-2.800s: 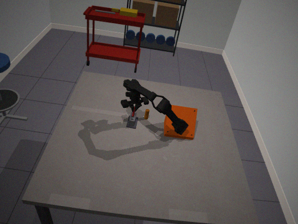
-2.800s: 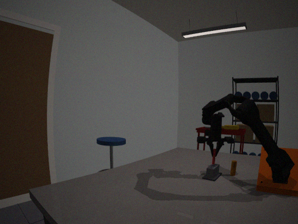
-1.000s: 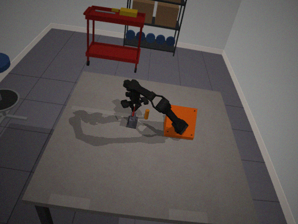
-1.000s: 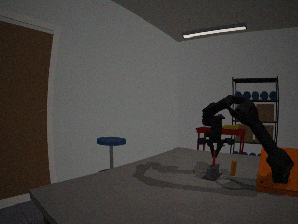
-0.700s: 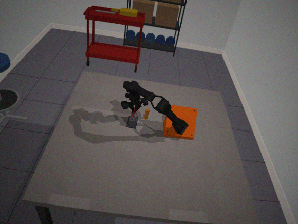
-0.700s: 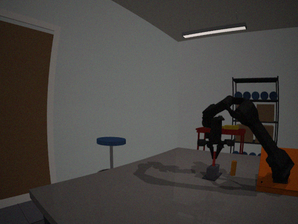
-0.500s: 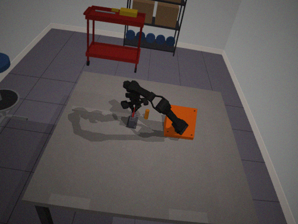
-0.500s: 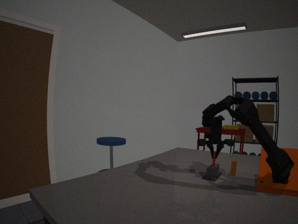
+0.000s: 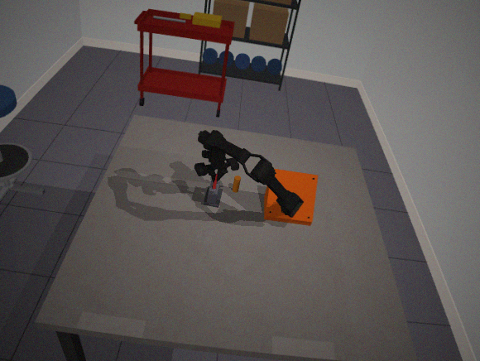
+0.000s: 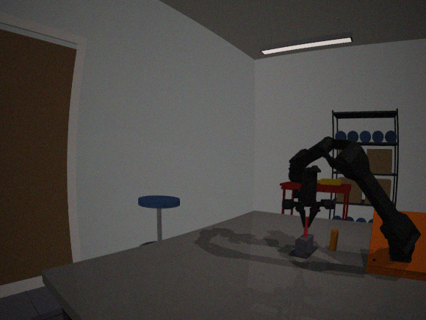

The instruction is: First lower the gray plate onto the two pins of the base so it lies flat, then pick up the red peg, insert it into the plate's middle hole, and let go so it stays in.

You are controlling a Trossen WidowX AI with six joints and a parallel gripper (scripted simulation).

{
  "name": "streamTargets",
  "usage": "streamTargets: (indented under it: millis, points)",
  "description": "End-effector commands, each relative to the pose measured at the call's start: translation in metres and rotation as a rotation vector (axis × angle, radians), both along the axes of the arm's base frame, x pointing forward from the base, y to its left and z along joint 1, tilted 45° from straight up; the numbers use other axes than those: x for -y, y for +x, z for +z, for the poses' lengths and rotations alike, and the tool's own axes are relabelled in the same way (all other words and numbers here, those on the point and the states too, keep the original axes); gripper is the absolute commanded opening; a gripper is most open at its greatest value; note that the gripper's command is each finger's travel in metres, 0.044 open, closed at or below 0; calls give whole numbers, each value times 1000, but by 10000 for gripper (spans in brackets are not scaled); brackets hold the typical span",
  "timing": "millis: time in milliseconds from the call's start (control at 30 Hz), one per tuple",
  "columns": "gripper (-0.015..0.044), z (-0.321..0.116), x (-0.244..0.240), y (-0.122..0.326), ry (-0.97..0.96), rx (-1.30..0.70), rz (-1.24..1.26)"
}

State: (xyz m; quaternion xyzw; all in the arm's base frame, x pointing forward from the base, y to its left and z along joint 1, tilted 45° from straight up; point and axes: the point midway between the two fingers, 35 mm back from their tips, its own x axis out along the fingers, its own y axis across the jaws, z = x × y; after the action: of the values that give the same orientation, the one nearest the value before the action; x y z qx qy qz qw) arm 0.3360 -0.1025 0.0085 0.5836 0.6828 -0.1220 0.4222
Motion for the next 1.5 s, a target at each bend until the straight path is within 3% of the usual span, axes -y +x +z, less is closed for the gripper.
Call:
streamTargets:
  millis: [0,200,400,1467]
  points:
    - [0,0,0,0,0,0,0]
    - [0,0,0,0,0,0,0]
    - [150,0,0,0,0,0,0]
    - [150,13,10,-4,4,-2,-9]
